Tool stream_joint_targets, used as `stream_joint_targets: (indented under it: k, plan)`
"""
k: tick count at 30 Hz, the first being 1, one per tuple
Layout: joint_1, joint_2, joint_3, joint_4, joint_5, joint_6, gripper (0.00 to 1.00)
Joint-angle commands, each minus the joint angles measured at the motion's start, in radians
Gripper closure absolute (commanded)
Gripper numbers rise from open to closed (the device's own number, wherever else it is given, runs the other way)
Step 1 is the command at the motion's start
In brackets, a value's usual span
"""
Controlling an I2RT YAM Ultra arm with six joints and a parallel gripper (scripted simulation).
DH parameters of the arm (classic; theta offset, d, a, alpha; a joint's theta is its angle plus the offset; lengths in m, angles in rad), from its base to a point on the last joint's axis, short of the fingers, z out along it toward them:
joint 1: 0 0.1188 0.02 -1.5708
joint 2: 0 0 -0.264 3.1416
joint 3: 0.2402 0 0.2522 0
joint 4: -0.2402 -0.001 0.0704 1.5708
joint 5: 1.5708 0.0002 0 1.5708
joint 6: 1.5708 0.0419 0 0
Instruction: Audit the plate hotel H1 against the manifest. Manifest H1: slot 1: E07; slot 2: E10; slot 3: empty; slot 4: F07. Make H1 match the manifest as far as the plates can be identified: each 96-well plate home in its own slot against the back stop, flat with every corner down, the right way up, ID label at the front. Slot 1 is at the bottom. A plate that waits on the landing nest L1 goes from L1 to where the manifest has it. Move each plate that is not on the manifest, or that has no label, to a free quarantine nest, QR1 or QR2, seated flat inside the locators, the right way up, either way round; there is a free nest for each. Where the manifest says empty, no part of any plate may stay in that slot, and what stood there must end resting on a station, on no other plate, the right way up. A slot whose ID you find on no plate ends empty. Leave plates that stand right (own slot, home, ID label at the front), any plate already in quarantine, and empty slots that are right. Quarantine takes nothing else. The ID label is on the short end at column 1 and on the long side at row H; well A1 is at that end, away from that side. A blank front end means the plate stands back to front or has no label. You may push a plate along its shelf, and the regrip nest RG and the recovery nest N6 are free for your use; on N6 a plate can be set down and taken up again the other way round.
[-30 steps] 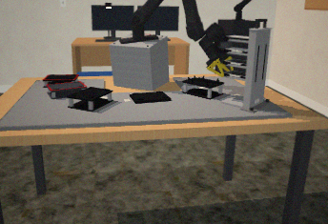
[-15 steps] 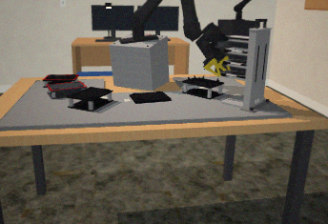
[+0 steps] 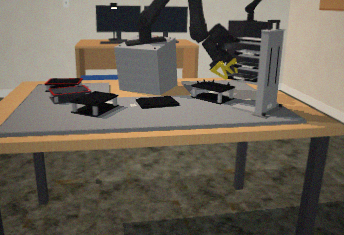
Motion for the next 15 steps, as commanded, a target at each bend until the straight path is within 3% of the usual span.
stream_joint_targets:
  k: [1, 15]
  plan:
    - [0.015, -0.038, -0.026, 0.026, 0.009, 0.008, 0.14]
    - [0.025, -0.056, -0.095, 0.073, 0.016, 0.016, 0.14]
